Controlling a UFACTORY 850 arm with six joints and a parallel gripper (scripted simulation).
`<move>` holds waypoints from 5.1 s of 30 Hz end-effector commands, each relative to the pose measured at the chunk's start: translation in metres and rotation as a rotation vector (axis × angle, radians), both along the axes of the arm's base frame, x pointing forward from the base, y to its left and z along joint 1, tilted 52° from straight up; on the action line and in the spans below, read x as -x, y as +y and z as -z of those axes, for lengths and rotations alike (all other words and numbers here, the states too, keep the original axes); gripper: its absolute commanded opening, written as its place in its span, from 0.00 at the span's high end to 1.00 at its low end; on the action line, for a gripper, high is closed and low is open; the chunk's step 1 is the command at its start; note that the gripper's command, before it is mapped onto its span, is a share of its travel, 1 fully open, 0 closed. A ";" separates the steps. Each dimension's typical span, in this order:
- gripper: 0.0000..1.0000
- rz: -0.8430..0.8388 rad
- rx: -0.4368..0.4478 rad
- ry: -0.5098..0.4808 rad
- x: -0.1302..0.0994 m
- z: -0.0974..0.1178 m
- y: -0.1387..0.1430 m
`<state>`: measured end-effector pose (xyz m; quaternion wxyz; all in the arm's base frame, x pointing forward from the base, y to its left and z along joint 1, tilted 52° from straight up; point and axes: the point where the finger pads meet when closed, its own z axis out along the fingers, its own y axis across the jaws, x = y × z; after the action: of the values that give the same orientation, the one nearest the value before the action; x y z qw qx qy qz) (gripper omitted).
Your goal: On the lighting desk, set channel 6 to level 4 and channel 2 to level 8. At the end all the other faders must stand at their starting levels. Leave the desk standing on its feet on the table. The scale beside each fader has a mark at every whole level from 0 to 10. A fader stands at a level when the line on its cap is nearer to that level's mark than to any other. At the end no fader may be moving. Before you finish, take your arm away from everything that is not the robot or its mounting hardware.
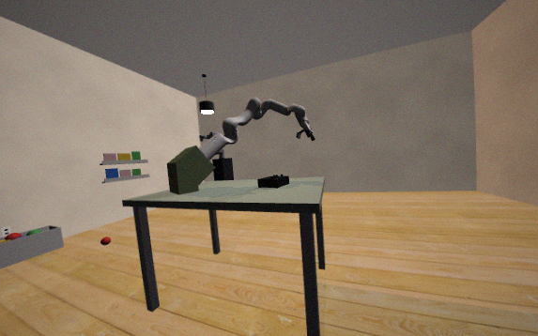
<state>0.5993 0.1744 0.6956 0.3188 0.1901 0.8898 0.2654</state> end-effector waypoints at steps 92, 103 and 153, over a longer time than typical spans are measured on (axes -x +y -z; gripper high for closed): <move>0.00 -0.557 -0.346 0.556 0.063 0.383 -0.339; 0.00 -0.662 -0.295 0.526 0.063 0.383 -0.339; 0.00 -0.662 -0.295 0.526 0.063 0.383 -0.339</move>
<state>0.5364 -0.1636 0.3123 -0.0515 -0.0005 0.9059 0.4204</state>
